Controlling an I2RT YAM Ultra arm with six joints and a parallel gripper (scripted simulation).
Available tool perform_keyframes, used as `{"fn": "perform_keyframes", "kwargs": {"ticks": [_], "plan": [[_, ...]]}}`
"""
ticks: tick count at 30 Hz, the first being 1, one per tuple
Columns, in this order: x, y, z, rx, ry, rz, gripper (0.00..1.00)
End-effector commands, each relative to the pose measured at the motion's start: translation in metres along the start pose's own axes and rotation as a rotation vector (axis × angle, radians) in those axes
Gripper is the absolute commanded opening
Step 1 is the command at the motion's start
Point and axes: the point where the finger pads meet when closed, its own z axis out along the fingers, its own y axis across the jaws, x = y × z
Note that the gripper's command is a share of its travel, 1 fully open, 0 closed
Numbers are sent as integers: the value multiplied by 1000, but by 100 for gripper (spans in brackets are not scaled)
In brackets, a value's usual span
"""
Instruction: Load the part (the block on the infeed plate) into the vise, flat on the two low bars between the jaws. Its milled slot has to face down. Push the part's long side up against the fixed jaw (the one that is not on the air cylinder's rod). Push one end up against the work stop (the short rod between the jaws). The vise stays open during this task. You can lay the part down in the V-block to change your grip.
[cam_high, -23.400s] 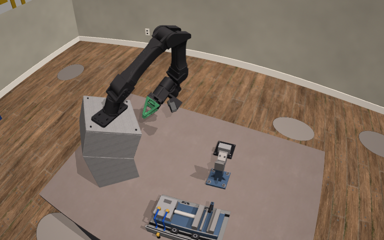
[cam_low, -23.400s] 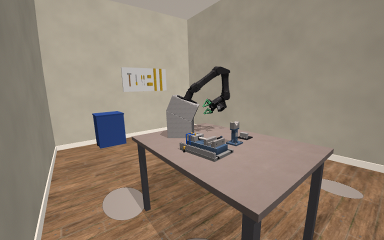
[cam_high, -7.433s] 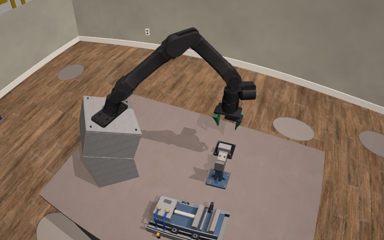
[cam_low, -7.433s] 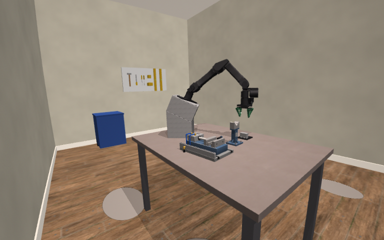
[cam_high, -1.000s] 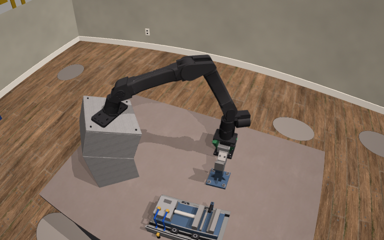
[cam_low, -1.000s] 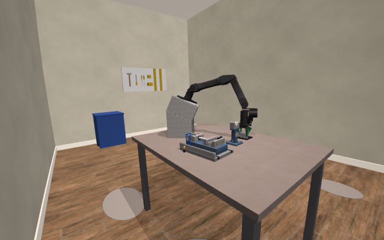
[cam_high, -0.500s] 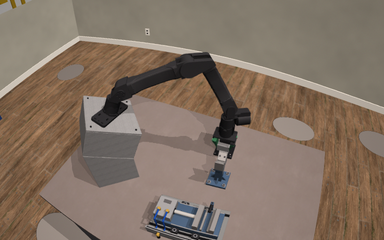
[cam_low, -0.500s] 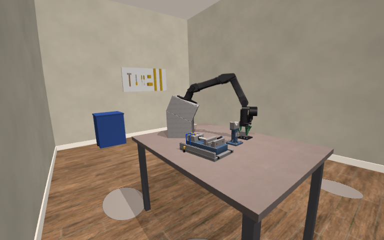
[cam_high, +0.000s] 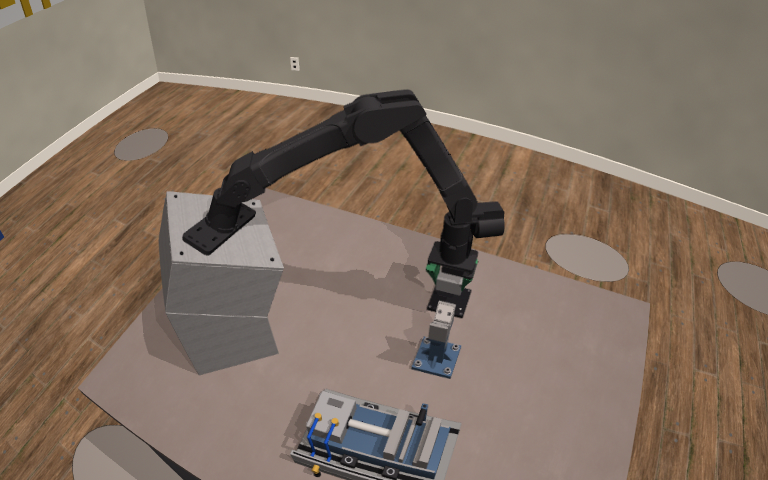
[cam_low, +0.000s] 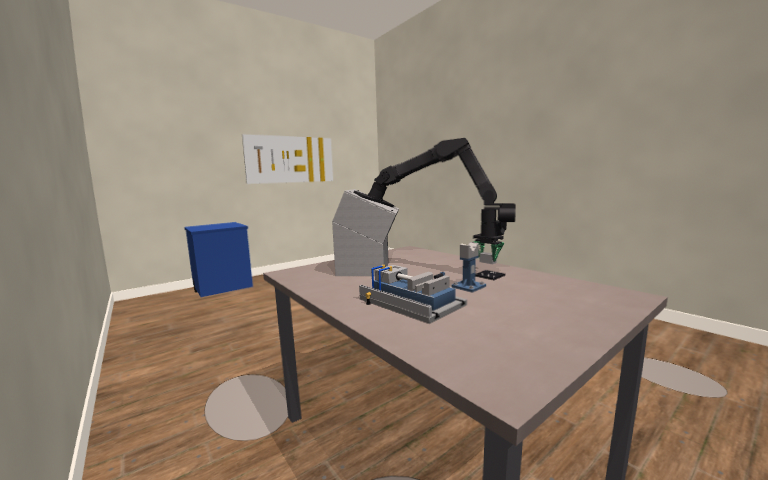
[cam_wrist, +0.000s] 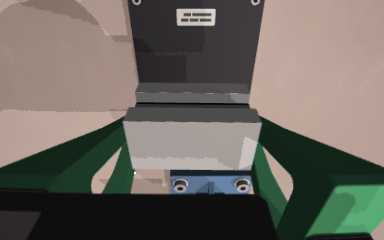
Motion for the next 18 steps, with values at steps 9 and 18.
{"fn": "perform_keyframes", "kwargs": {"ticks": [9, 18], "plan": [[3, 0, -58, -2, -8, 5, 0], [3, 1, -88, -2, -8, 5, 0]]}}
